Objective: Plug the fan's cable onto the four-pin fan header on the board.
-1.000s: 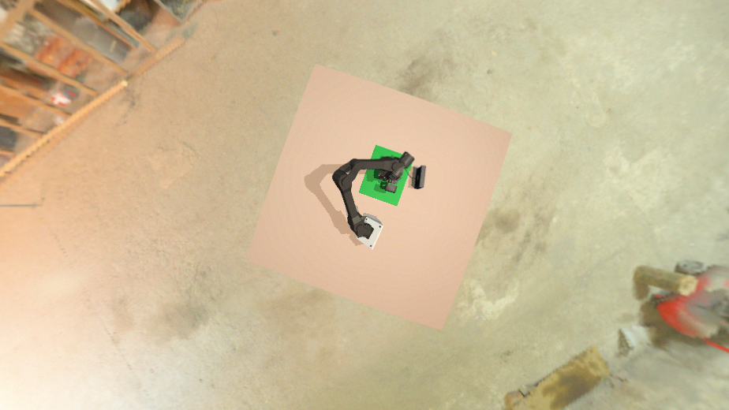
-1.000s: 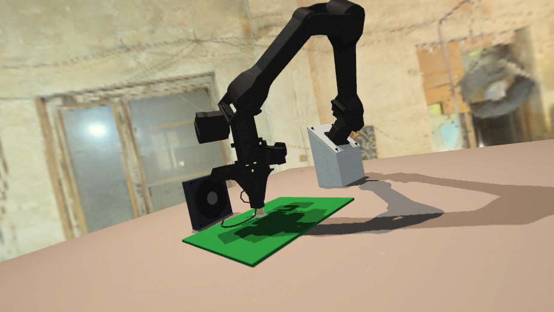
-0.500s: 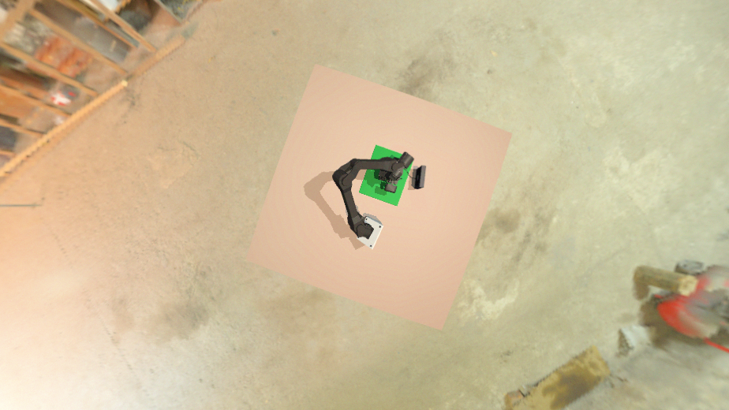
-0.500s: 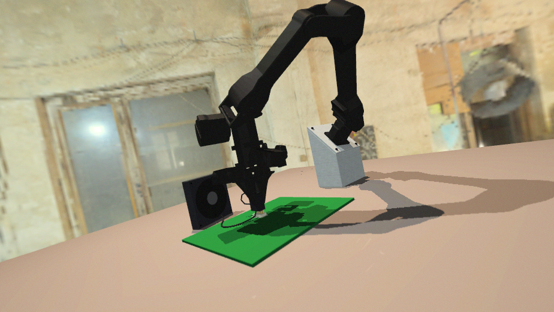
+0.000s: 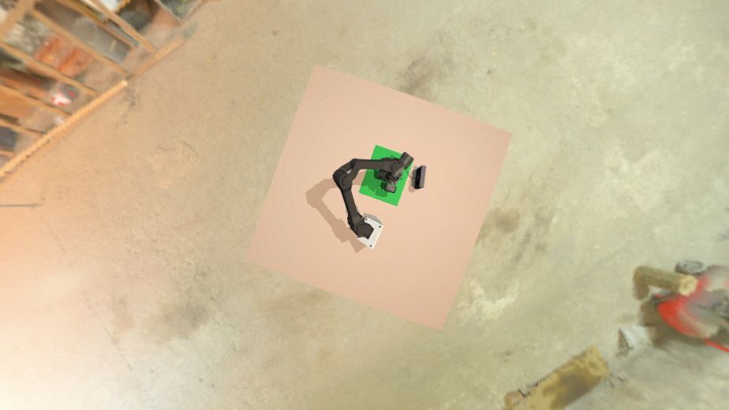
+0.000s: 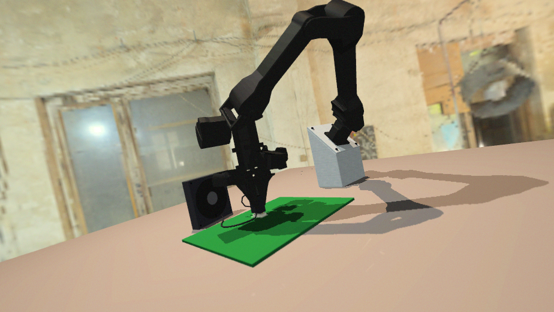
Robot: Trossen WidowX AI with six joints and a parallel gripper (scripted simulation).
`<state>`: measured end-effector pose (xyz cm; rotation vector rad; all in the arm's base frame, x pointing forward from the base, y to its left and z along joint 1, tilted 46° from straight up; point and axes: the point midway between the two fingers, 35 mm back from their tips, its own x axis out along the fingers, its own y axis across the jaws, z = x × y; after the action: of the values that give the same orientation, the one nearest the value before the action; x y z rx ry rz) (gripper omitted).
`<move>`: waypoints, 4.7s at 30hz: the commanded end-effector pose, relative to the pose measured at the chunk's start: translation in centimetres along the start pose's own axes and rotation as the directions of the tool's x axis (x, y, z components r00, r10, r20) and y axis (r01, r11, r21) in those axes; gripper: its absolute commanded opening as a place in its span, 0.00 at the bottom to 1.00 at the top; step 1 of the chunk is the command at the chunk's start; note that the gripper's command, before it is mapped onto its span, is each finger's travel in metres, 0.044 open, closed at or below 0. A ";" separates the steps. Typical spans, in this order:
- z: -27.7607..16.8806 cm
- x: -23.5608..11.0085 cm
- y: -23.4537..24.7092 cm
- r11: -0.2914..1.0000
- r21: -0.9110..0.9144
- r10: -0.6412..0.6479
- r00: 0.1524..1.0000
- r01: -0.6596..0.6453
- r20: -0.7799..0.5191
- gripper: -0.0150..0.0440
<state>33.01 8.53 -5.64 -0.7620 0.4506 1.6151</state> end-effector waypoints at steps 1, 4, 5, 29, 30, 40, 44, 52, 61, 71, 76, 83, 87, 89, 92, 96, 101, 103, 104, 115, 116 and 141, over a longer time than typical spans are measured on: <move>0.1 0.5 0.1 1.000 -0.002 0.006 1.000 -0.006 0.006 0.25; 0.1 0.6 0.1 1.000 -0.002 0.006 1.000 -0.006 0.006 0.25; 0.1 0.6 0.1 1.000 -0.002 0.006 1.000 -0.006 0.006 0.25; 0.1 0.8 0.1 1.000 -0.002 0.006 1.000 -0.006 0.006 0.25; 0.1 0.8 0.1 1.000 -0.002 0.006 1.000 -0.006 0.006 0.25; 0.1 0.8 0.1 1.000 -0.002 0.006 1.000 -0.006 0.006 0.25; 0.1 0.8 0.1 1.000 -0.002 0.006 1.000 -0.006 0.006 0.25; 0.1 0.9 0.1 1.000 -0.002 0.006 1.000 -0.006 0.006 0.25; 0.1 0.9 0.1 1.000 -0.002 0.006 1.000 -0.006 0.006 0.25; 0.1 0.9 0.1 1.000 -0.002 0.006 1.000 -0.006 0.006 0.25; 0.1 0.9 0.1 1.000 -0.002 0.006 1.000 -0.006 0.006 0.25; 0.1 0.9 0.1 1.000 -0.002 0.006 1.000 -0.006 0.006 0.25; 0.1 0.9 0.1 1.000 -0.002 0.006 1.000 -0.006 0.006 0.25; 0.1 0.9 0.1 1.000 -0.002 0.006 1.000 -0.006 0.006 0.25; 0.1 0.9 0.1 1.000 -0.002 0.006 1.000 -0.006 0.006 0.25; 0.1 0.9 0.1 1.000 -0.002 0.006 1.000 -0.006 0.006 0.25; 0.1 0.9 0.1 1.000 -0.002 0.006 1.000 -0.006 0.006 0.25; 0.1 0.9 0.1 1.000 -0.002 0.006 1.000 -0.006 0.006 0.25; 0.1 0.9 0.1 1.000 -0.002 0.006 1.000 -0.006 0.006 0.25; 0.1 0.9 0.1 1.000 -0.002 0.006 1.000 -0.006 0.006 0.25; 0.1 0.9 0.1 1.000 -0.002 0.006 1.000 -0.006 0.006 0.25; -0.1 -4.9 0.0 1.000 -0.002 0.006 1.000 -0.006 0.003 0.69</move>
<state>32.59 7.17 -4.43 -0.7356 0.4614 1.6407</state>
